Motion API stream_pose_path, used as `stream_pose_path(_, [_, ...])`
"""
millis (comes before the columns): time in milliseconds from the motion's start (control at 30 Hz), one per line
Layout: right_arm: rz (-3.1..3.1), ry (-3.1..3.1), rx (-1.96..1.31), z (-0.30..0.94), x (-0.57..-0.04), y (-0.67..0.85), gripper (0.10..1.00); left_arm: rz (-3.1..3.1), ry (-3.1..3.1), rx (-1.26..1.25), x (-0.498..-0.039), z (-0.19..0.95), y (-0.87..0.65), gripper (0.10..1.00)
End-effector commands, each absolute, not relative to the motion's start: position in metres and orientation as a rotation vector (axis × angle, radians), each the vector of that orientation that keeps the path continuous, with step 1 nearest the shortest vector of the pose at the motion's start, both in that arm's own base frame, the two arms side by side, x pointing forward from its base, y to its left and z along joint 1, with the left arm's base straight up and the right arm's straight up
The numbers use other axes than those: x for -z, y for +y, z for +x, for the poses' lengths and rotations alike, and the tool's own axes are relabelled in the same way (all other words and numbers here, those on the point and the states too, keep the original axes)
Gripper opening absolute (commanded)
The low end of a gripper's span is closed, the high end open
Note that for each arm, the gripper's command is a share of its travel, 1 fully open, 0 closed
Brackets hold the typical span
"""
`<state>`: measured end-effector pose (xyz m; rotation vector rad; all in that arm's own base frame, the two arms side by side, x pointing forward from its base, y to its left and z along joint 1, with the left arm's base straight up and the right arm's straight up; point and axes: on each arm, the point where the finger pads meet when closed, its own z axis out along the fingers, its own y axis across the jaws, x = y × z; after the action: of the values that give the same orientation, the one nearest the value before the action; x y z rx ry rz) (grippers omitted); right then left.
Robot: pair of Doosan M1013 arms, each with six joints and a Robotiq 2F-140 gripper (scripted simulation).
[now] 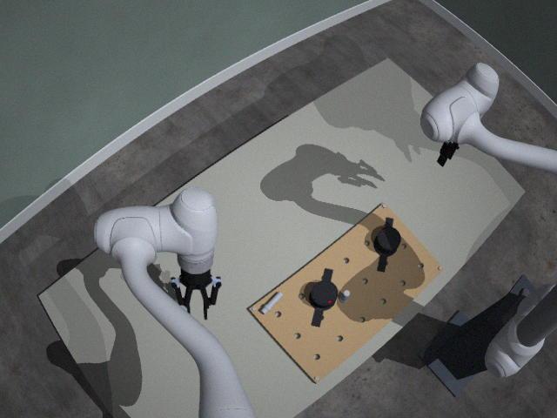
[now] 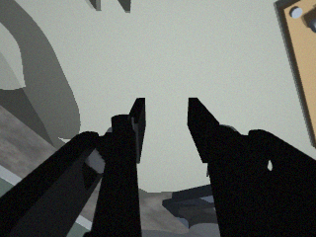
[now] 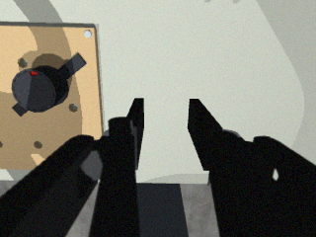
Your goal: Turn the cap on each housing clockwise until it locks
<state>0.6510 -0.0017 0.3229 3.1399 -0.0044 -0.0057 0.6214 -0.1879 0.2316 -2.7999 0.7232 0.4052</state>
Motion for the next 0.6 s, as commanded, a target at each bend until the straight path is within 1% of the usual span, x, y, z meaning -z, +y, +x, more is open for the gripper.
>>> stream_pose_path(0, [3.140,-0.004,0.004,0.651,-0.324,-0.002,0.328,-2.769,0.768,-0.429,-0.226,0.620,-0.201,0.339])
stream_pose_path(500, [3.140,-0.004,0.004,0.651,-0.324,-0.002,0.328,-2.510,1.088,-0.601,-0.180,0.606,-0.299,0.339])
stream_pose_path(567, [3.140,-0.004,0.004,0.651,-0.324,-0.002,0.328,-2.510,1.088,-0.601,-0.180,0.606,-0.299,0.339])
